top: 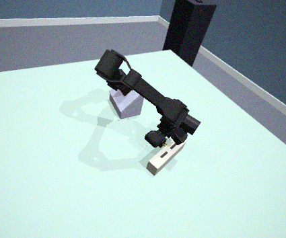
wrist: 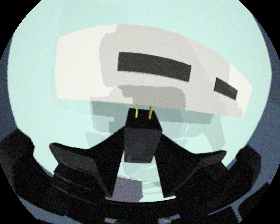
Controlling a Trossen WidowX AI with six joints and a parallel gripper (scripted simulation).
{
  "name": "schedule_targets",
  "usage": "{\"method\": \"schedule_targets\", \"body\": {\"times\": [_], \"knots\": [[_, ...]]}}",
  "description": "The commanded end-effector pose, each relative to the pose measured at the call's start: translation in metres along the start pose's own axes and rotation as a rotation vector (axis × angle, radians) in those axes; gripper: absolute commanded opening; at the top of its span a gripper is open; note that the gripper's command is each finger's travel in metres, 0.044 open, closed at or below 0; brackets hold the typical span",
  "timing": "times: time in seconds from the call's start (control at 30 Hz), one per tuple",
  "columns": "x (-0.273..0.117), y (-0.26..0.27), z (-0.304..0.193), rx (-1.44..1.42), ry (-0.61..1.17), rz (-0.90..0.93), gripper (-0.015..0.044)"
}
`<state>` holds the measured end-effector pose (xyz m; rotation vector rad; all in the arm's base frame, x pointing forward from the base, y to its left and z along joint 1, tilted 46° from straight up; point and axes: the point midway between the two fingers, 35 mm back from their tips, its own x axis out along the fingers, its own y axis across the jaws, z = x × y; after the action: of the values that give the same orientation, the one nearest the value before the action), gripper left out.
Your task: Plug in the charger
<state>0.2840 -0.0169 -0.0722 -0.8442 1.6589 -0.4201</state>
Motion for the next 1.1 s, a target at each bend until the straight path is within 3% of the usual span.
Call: {"method": "schedule_targets", "body": {"times": [0.0,1.07], "knots": [[-0.0004,-0.0002,0.0016,-0.004,0.000,0.001,0.0000],[-0.0004,-0.0002,0.0055,-0.004,0.000,0.001,0.0000]]}}
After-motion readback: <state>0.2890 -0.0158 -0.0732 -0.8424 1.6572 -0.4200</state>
